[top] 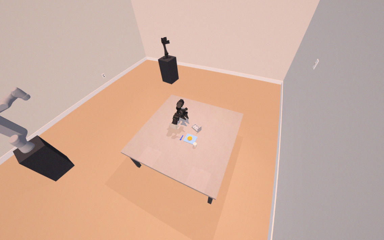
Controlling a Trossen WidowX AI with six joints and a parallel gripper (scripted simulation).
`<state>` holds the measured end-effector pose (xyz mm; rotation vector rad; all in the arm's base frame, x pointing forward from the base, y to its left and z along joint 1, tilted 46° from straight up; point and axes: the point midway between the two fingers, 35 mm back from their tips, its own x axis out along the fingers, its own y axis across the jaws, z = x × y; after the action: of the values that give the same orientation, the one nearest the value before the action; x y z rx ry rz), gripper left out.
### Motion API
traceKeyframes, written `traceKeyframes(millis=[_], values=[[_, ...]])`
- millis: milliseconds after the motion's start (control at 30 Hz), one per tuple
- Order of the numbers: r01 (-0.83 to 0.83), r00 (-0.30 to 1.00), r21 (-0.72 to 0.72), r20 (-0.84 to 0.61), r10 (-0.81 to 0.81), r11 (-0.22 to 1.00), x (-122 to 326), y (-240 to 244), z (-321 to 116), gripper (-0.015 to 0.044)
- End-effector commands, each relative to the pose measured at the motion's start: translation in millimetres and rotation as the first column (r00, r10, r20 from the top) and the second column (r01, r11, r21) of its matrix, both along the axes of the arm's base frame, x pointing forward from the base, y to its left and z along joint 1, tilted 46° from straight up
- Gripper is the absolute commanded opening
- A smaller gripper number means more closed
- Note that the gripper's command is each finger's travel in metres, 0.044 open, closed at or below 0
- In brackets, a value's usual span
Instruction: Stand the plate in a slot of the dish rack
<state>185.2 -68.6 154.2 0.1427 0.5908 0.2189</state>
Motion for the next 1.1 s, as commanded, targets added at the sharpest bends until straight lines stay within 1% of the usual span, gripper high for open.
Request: traceKeyframes(millis=[0, 267, 533, 800, 1067], values=[[-0.002, 1.0, 0.003, -0.004, 0.002, 1.0, 0, 0, 0, 0.04], [-0.067, 0.982, 0.124, -0.17, 0.088, 0.99, 25, -22, 9, 0.04], [-0.131, 0.914, 0.249, -0.344, 0.214, 0.96, 59, -44, -1, 0.04], [-0.184, 0.792, 0.367, -0.494, 0.359, 0.912, 96, -59, -33, 0.04], [-0.221, 0.614, 0.479, -0.608, 0.503, 0.85, 128, -61, -85, 0.04]])
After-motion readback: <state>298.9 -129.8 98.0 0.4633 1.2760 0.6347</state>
